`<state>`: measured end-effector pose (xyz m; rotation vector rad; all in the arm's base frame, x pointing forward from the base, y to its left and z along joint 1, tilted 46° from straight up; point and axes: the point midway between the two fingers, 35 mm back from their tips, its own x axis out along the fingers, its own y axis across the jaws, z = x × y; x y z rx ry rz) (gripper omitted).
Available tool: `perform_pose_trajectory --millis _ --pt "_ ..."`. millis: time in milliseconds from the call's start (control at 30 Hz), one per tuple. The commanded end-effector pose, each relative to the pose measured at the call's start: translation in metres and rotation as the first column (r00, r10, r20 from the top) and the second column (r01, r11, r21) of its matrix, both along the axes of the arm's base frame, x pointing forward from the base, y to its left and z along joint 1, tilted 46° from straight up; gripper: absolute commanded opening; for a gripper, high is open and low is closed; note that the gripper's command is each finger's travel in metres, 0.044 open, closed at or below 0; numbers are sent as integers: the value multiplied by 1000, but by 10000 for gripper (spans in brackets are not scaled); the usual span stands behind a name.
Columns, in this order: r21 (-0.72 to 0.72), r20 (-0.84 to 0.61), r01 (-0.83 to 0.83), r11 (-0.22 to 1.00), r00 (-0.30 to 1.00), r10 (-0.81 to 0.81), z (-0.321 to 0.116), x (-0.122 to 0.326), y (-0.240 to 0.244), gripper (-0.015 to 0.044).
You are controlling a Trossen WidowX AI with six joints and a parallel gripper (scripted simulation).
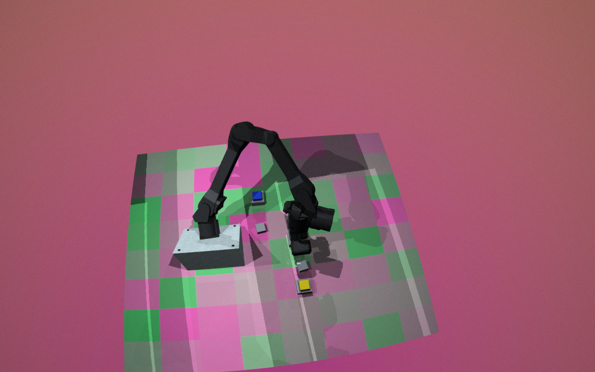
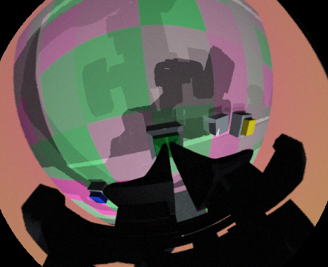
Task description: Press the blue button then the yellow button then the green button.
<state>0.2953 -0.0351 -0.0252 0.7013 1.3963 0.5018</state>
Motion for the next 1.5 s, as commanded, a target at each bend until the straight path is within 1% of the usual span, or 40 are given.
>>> perform_pose_trajectory --millis 0,467,600,767,833,1000,1100,1233,1267,1300,1467 --pt "9 -11 2 1000 1000 -2 -2 -2 2 20" --pt "9 -11 2 1000 1000 -2 -2 -2 2 20" --pt "7 -11 2 1000 1000 -2 19 -6 -19 20" --pt "8 -12 2 1000 1000 -2 21 -6 -21 20" --pt "6 -13 2 1000 1000 -2 32 -4 -17 72" --pt "-2 -15 5 1000 1000 -5 108 0 23 204" --pt "0 -15 5 1000 1000 -5 150 -9 49 283" --pt "11 -14 3 1000 1000 -3 203 -34 84 387" --pt "13 -14 2 1000 1000 -2 211 -40 89 400" --pt "14 -14 2 1000 1000 -2 215 -43 92 400" --pt "15 -14 2 1000 1000 -2 216 -43 92 400"
